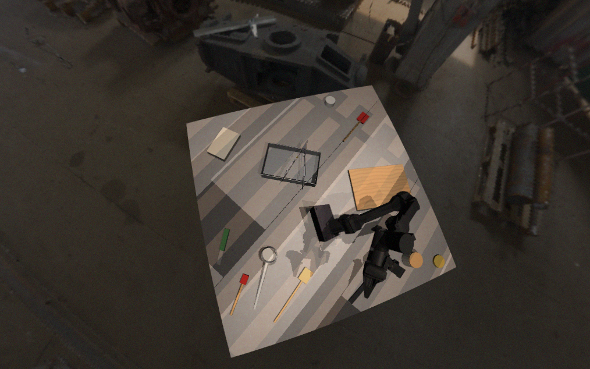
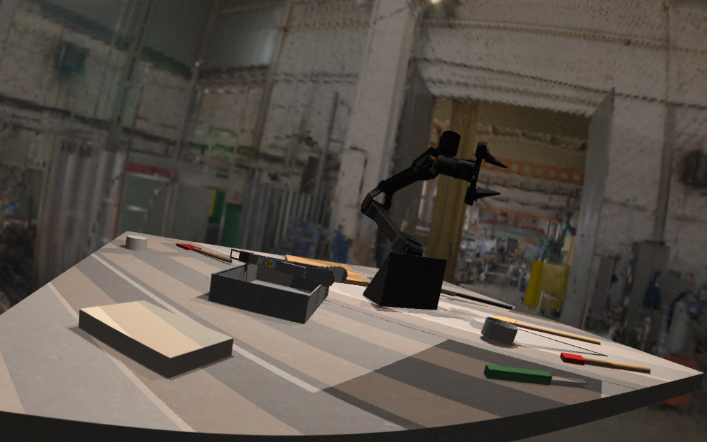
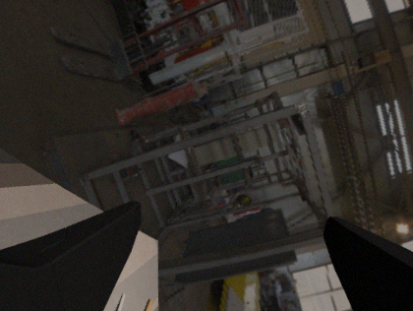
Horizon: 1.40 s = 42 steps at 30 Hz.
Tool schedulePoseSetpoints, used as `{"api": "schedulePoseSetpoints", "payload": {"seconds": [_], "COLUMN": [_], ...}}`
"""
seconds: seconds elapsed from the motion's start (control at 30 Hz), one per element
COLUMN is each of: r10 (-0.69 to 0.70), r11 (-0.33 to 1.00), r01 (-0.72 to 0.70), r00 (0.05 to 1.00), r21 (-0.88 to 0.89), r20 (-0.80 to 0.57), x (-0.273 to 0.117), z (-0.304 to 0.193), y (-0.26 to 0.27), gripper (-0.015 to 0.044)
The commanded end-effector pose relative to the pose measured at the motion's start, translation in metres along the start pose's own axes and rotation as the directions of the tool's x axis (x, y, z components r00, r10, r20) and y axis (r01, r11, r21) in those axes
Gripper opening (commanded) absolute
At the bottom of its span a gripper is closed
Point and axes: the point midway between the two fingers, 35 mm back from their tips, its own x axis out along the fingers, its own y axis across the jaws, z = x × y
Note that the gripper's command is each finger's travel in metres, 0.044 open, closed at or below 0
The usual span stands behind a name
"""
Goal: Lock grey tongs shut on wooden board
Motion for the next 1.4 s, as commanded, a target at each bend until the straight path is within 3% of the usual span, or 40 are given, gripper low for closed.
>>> {"api": "schedulePoseSetpoints", "payload": {"seconds": [0.0,0.13,0.37,0.67,0.87,1.03,1.2,1.37], "r10": [0.000,-0.027,-0.114,-0.118,-0.004,0.173,0.398,0.619], "r11": [1.000,1.000,0.986,0.949,0.922,0.895,0.839,0.740], "r01": [0.000,0.028,0.139,0.267,0.298,0.280,0.222,0.119], "r00": [1.000,0.999,0.965,0.795,0.646,0.501,0.371,0.266], "r21": [0.000,0.014,0.091,0.169,0.248,0.348,0.497,0.662], "r20": [0.000,-0.043,-0.237,-0.595,-0.763,-0.848,-0.839,-0.739], "x": [0.000,-0.003,-0.024,-0.091,-0.159,-0.223,-0.289,-0.354], "z": [0.000,-0.011,-0.066,-0.181,-0.261,-0.322,-0.371,-0.407], "y": [0.000,-0.012,-0.057,-0.108,-0.111,-0.093,-0.054,-0.002], "gripper": [0.0426,0.0440,0.0440,0.0440,0.0440,0.0440,0.0440,0.0440]}}
